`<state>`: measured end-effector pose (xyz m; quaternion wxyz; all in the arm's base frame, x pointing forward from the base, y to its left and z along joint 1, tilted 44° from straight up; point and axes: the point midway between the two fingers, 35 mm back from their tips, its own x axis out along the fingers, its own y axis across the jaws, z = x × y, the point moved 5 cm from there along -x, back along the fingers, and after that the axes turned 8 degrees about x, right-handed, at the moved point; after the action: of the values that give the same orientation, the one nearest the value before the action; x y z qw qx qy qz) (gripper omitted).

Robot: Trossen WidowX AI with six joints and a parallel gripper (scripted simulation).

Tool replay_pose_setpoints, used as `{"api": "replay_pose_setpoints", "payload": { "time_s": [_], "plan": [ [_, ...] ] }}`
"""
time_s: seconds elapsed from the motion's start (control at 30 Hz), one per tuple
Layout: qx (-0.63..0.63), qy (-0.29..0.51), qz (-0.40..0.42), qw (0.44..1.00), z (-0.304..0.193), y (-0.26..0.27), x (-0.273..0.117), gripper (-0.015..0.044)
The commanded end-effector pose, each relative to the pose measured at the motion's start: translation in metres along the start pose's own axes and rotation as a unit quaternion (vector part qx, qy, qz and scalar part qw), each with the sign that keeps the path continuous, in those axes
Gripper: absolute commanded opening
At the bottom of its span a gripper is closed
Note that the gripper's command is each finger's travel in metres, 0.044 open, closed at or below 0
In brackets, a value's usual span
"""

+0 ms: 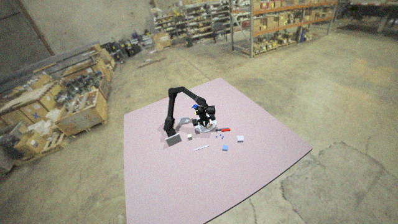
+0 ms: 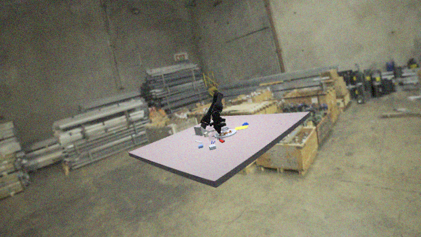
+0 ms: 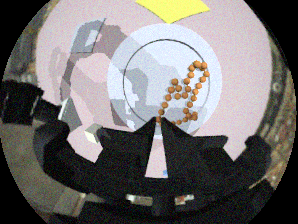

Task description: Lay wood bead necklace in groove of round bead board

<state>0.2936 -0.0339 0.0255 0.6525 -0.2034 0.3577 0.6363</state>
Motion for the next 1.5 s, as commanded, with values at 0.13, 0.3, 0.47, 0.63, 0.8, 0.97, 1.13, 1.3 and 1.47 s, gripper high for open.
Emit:
{"api": "replay_pose_setpoints", "payload": {
  "time_s": [0.13,0.3,0.47,0.63,0.8,0.97,1.13,1.3,1.47],
  "plan": [
    [-0.001,0.002,0.002,1.0,-0.0109,0.0134,0.0007,0.0],
    [-0.001,0.002,0.002,1.0,-0.0109,0.0134,0.0042,0.0],
    [-0.001,0.002,0.002,1.0,-0.0109,0.0135,0.0092,0.0],
    [-0.002,0.002,-0.001,1.0,-0.0108,0.0126,0.0056,0.0105],
    [-0.002,0.002,-0.001,1.0,-0.0108,0.0126,0.0056,0.0236],
    [-0.001,0.002,0.0,1.0,-0.0108,0.0129,0.004,0.0368],
    [0.0,0.002,0.002,1.0,-0.0108,0.0131,0.0011,0.044],
    [-0.001,0.002,0.002,1.0,-0.0108,0.0131,0.0007,0.044],
    [-0.001,0.002,0.002,1.0,-0.0108,0.0131,0.0007,0.044]
  ]
}}
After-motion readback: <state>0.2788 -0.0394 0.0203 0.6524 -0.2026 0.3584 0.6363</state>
